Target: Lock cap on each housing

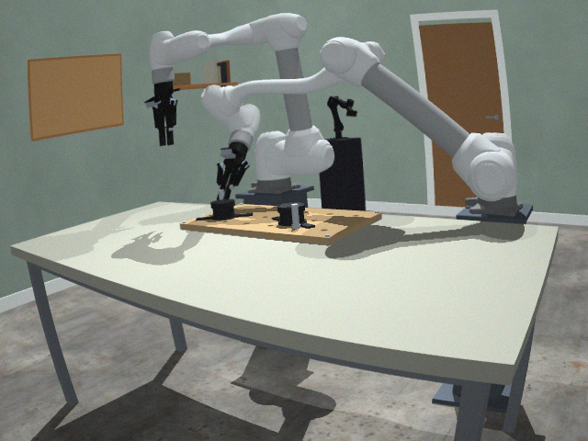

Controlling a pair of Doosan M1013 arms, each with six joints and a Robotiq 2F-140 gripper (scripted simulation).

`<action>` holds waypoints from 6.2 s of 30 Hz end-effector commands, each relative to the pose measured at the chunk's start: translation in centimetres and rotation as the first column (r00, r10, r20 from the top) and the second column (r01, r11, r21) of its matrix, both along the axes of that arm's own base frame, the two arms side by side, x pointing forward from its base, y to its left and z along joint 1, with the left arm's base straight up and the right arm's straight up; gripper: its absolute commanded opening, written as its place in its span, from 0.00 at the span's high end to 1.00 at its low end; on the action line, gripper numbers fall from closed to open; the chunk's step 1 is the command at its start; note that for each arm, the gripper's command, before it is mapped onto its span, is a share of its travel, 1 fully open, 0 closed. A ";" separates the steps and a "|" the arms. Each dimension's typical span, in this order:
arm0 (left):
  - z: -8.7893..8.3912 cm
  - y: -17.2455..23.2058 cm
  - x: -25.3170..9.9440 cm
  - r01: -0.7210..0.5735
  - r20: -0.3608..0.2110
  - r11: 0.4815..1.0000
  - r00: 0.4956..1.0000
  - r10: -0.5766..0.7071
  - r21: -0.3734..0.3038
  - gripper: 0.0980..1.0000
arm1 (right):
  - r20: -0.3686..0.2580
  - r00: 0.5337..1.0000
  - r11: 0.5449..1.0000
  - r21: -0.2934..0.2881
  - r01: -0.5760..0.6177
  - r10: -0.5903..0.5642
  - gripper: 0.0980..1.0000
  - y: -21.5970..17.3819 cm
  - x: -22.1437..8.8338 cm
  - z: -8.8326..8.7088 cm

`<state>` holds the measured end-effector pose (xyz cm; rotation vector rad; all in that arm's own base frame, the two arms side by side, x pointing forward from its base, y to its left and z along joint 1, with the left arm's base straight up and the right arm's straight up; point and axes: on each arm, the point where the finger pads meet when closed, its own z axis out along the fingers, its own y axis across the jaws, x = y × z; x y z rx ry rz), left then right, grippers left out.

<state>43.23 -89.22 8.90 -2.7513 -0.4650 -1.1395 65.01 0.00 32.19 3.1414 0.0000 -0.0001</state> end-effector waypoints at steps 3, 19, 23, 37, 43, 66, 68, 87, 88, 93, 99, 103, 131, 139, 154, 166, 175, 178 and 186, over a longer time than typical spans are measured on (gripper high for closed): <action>0.3 -0.1 0.0 0.000 0.001 1.000 1.000 0.000 -0.002 1.00 | 0.001 1.000 1.000 0.000 0.000 0.000 0.75 0.0 0.0 0.1; -0.1 0.0 0.0 0.000 0.001 1.000 1.000 0.000 -0.002 1.00 | 0.001 1.000 1.000 0.000 0.000 0.000 0.75 0.0 0.0 0.1; -0.2 0.0 0.0 0.000 0.001 1.000 1.000 0.000 -0.002 1.00 | 0.001 1.000 1.000 0.000 0.000 0.000 0.75 0.0 0.0 0.1; -0.7 0.0 0.0 0.000 0.001 1.000 1.000 0.000 -0.002 1.00 | 0.001 1.000 1.000 0.000 0.000 0.000 0.75 0.0 0.0 0.1; -0.9 -0.1 0.0 0.000 0.002 1.000 1.000 0.000 -0.001 1.00 | 0.001 1.000 1.000 0.000 0.000 0.000 0.75 0.0 0.0 0.1; -1.6 0.0 0.0 0.000 -0.001 1.000 1.000 0.000 -0.002 1.00 | 0.001 1.000 1.000 0.000 0.000 0.000 0.75 0.0 0.0 0.1; -1.6 0.0 0.0 0.000 -0.001 1.000 1.000 0.000 -0.002 1.00 | 0.001 1.000 1.000 0.000 0.000 0.000 0.75 0.0 0.0 0.1; -1.5 -0.1 -0.1 0.000 -0.003 1.000 1.000 0.000 -0.003 0.74 | 0.001 1.000 1.000 0.000 0.000 0.000 0.75 0.0 0.0 0.1; -1.5 -0.1 -0.1 0.000 -0.003 1.000 1.000 0.000 -0.003 0.74 | 0.001 1.000 1.000 0.000 0.000 0.000 0.75 0.0 0.0 0.1; -1.0 -0.3 -0.6 0.000 -0.003 1.000 1.000 0.000 -0.003 0.74 | 0.001 1.000 1.000 0.000 0.000 0.000 0.75 0.0 0.0 0.1; 0.4 -0.8 -1.9 0.001 -0.002 1.000 1.000 -0.001 -0.004 0.74 | 0.001 1.000 1.000 0.000 0.000 0.000 0.75 0.0 0.0 0.1; 1.7 -1.1 -3.1 0.000 -0.003 1.000 1.000 0.000 -0.003 0.74 | 0.001 1.000 1.000 0.000 0.000 0.000 0.75 0.0 0.0 0.1; 4.1 -1.9 -5.4 -0.002 -0.003 1.000 1.000 0.002 -0.001 0.74 | 0.001 1.000 1.000 0.000 0.000 0.000 0.75 0.0 0.0 0.1; 4.2 -1.4 -5.2 0.000 -0.007 1.000 1.000 0.000 -0.002 0.74 | 0.001 1.000 1.000 0.000 0.000 0.000 0.75 0.0 0.0 0.1; 6.3 8.1 -2.3 0.033 -0.089 0.999 0.995 -0.035 -0.021 0.74 | 0.001 1.000 1.000 0.000 0.000 0.000 0.75 0.0 0.0 0.1; 7.8 15.0 -0.3 0.057 -0.146 0.998 0.987 -0.061 -0.033 0.74 | 0.001 1.000 1.000 0.000 0.000 0.000 0.75 0.0 0.0 0.1; 8.8 20.0 1.2 0.072 -0.186 0.996 0.979 -0.079 -0.043 0.74 | 0.001 1.000 1.000 0.000 0.000 0.000 0.75 0.0 0.0 0.1; 9.2 21.9 1.7 0.079 -0.201 0.996 0.976 -0.087 -0.046 0.74 | 0.001 1.000 1.000 0.000 0.000 0.000 0.75 0.0 0.0 0.1; 10.4 27.6 3.4 0.095 -0.248 0.994 0.963 -0.107 -0.058 0.74 | 0.001 1.000 1.000 0.000 0.000 0.000 0.75 0.0 0.0 0.1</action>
